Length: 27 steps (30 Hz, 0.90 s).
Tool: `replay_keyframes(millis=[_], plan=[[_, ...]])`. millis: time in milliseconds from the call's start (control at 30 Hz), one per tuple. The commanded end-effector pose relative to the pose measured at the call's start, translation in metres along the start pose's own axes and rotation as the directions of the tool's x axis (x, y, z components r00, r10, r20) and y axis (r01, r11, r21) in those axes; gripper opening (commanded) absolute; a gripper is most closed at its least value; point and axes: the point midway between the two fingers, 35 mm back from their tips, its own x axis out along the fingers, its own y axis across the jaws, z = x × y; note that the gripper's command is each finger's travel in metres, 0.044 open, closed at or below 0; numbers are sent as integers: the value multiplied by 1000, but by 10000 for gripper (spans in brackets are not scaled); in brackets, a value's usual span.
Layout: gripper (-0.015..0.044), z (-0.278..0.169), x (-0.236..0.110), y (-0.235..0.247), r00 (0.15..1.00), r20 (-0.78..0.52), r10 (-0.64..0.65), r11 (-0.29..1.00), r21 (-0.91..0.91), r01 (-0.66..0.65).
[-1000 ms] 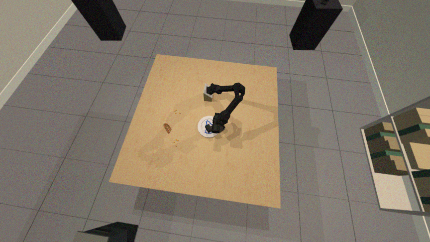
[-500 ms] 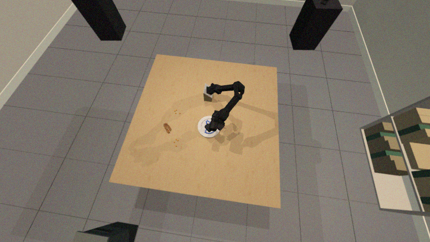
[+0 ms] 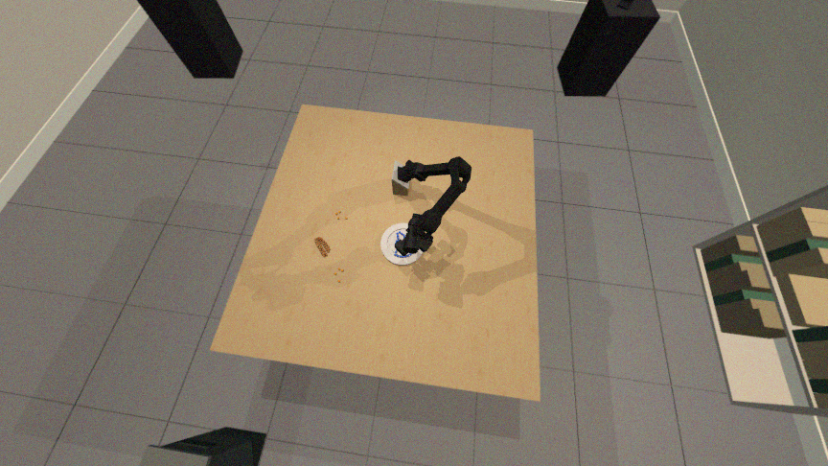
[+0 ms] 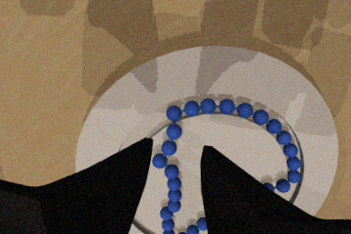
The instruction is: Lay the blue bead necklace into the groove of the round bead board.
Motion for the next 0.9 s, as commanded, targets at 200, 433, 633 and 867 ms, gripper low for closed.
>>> replay_keyframes(millis=[200,433,633,867], plan=[[120,-1,14,1,1000,-2,3,1000,4,-3],[120,-2,25,2,1000,-4,6,1000,5,-6],[120,-2,31,2,1000,-4,7,1000,5,-7],[0,-1,28,1,1000,-3,5,1000,0,-5]])
